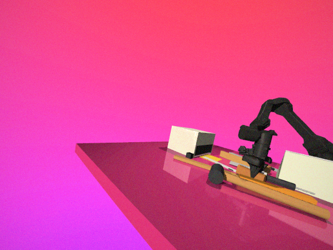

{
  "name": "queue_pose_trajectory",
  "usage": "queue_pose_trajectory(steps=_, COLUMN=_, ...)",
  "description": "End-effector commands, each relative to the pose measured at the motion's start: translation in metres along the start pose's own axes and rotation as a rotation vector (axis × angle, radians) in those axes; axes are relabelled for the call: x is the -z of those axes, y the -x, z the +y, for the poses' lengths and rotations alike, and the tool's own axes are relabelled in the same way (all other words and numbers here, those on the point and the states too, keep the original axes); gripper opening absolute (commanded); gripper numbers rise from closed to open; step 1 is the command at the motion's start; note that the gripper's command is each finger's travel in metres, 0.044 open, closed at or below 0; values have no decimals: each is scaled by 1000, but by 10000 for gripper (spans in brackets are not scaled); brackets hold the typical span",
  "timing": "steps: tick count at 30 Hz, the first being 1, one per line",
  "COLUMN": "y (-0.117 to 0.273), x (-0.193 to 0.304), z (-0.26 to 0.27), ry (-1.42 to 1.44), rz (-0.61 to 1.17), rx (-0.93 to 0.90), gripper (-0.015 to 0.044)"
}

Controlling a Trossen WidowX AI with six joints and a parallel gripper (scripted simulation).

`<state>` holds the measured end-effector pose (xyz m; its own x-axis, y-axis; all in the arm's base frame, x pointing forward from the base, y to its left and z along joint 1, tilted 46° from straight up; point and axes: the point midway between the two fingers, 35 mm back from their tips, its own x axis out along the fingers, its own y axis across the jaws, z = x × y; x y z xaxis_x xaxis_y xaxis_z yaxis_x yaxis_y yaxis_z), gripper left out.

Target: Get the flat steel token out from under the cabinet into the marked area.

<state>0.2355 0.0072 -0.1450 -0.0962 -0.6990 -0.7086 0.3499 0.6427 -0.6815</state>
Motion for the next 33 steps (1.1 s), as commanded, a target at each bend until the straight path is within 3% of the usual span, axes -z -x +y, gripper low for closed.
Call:
queue_pose_trajectory(steps=1, y=0, x=0, z=1, ry=-2, rz=0, rx=-2, gripper=46)
queue_pose_trajectory(steps=3, y=0, x=0, z=1, ry=-2, rz=0, rx=-2, gripper=0)
queue_pose_trajectory(steps=33, y=0, x=-43, z=1, ry=7, rz=-2, rx=4, gripper=0)
